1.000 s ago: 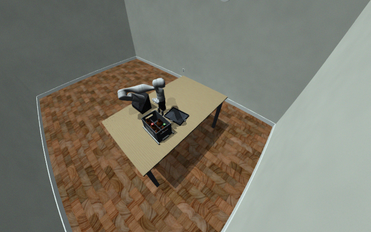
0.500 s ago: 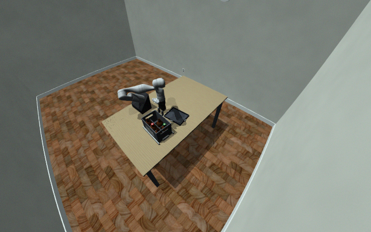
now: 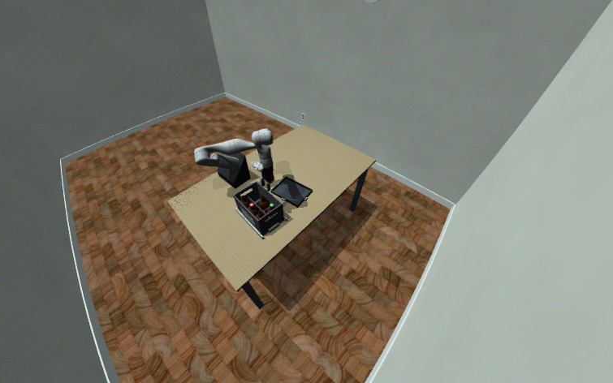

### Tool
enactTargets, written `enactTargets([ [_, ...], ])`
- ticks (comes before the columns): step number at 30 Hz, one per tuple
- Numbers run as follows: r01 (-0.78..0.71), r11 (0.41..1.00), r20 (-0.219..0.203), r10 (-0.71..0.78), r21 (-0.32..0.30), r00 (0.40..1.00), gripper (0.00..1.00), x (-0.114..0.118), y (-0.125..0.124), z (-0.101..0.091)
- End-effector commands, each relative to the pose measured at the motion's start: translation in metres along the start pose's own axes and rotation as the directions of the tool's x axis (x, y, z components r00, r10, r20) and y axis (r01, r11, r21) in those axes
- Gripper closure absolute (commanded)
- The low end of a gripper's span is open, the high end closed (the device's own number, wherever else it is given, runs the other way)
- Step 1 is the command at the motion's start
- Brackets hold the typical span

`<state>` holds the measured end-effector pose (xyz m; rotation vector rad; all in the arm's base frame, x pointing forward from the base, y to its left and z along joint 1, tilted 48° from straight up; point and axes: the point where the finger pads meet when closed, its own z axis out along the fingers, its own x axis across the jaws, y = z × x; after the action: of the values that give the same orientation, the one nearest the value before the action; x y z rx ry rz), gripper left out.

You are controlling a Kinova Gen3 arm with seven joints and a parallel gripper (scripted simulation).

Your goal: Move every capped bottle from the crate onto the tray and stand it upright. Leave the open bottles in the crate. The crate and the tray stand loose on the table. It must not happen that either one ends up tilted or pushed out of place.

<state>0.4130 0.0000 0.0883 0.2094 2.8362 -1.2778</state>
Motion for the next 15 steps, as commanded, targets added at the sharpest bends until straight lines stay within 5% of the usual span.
enactTargets([
  [1,0.0,1.0,0.002,0.0,-0.001,1.0,0.0,0.0,0.0,-0.001],
  [15,0.153,0.988,0.002,-0.153,-0.002,0.988,0.0,0.002,-0.04,0.004],
])
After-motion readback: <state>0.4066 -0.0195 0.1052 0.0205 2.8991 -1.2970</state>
